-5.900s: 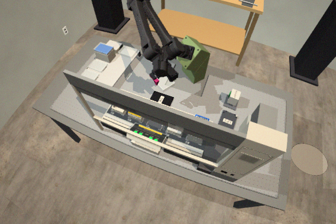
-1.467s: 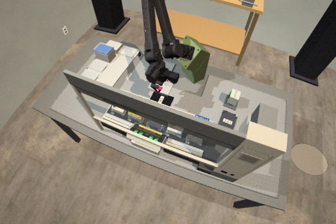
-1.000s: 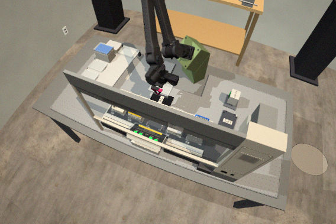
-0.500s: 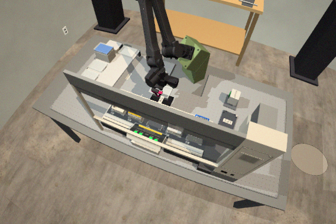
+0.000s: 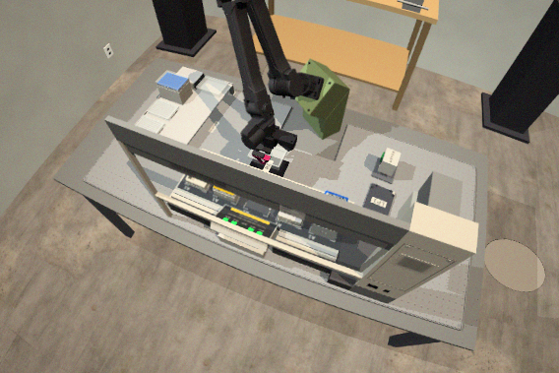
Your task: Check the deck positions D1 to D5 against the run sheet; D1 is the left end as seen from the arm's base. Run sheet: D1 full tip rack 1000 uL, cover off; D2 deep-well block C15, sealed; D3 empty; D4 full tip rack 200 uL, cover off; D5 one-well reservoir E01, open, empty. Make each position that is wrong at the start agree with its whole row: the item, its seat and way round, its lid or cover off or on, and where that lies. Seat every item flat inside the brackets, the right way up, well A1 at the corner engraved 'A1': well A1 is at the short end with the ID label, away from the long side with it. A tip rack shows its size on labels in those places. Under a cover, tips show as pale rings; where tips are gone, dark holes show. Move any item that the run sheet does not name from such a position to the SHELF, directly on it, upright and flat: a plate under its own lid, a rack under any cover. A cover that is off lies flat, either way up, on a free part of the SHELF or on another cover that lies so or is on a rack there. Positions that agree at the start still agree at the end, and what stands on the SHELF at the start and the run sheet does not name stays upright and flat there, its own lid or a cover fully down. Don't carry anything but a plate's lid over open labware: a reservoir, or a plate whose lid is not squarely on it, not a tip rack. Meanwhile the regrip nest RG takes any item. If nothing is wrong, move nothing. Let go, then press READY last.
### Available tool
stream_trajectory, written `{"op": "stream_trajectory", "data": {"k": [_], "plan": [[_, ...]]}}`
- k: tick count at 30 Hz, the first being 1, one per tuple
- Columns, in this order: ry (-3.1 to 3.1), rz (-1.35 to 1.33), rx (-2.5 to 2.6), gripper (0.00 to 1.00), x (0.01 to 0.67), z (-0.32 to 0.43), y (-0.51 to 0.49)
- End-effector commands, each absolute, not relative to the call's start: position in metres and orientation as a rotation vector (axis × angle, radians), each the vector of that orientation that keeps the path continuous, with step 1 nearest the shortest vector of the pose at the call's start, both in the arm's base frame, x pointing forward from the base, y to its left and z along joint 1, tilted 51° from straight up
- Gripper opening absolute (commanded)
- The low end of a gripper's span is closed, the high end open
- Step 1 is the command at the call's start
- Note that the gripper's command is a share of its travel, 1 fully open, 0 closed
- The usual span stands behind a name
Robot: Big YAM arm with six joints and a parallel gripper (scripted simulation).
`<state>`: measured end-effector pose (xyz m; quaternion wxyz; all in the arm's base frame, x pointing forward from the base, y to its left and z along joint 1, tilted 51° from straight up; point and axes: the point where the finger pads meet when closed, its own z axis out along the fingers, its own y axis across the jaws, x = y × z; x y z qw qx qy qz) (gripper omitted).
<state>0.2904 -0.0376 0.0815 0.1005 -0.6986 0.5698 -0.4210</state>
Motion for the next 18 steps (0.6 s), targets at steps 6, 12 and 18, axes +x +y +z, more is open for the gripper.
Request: {"op": "stream_trajectory", "data": {"k": [6, 12, 18], "plan": [[1.675, -1.251, -2.083, 0.0, 0.299, 0.071, -0.045], [1.675, -1.252, -2.082, 0.0, 0.306, 0.065, -0.048], [1.674, -1.253, -2.08, 0.0, 0.311, 0.062, -0.05]]}}
